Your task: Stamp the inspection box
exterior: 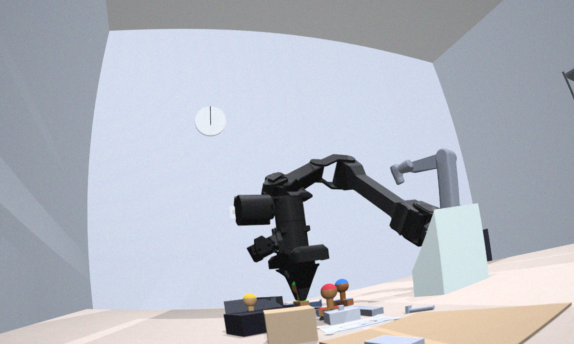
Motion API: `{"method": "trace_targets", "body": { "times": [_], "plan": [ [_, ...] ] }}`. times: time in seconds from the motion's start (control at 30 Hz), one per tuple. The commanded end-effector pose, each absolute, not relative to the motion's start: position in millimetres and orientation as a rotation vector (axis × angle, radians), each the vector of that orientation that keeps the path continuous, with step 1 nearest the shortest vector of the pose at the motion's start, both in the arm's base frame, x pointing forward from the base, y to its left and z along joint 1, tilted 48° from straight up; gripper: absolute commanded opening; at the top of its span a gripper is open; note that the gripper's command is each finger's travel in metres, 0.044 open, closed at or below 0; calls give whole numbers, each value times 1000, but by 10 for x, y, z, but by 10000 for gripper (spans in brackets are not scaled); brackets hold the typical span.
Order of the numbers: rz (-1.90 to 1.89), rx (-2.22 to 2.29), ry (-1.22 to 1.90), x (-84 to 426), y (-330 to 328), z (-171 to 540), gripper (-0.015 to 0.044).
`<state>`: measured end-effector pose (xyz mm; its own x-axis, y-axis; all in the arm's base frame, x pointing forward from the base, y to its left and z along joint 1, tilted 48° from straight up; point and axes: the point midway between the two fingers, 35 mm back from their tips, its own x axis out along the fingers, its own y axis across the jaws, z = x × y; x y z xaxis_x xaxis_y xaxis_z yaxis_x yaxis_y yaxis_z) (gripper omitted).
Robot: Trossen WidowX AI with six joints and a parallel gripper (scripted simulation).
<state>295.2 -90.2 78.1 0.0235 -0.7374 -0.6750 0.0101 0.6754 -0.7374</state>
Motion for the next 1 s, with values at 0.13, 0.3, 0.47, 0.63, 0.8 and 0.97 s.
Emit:
{"method": "trace_targets", "body": {
  "times": [0.13, 0.3, 0.47, 0.63, 0.8, 0.97],
  "plan": [
    [-648, -649, 1445, 2957, -919, 779, 0],
    [-648, -649, 1445, 2957, -909, 787, 0],
    [-648, -649, 1445, 2956, -891, 804, 0],
    [-647, -649, 1445, 2956, -873, 819, 0],
    [-647, -649, 1445, 2955, -856, 835, 0],
    [-647, -649, 1445, 2954, -844, 845, 0]
  ]
}}
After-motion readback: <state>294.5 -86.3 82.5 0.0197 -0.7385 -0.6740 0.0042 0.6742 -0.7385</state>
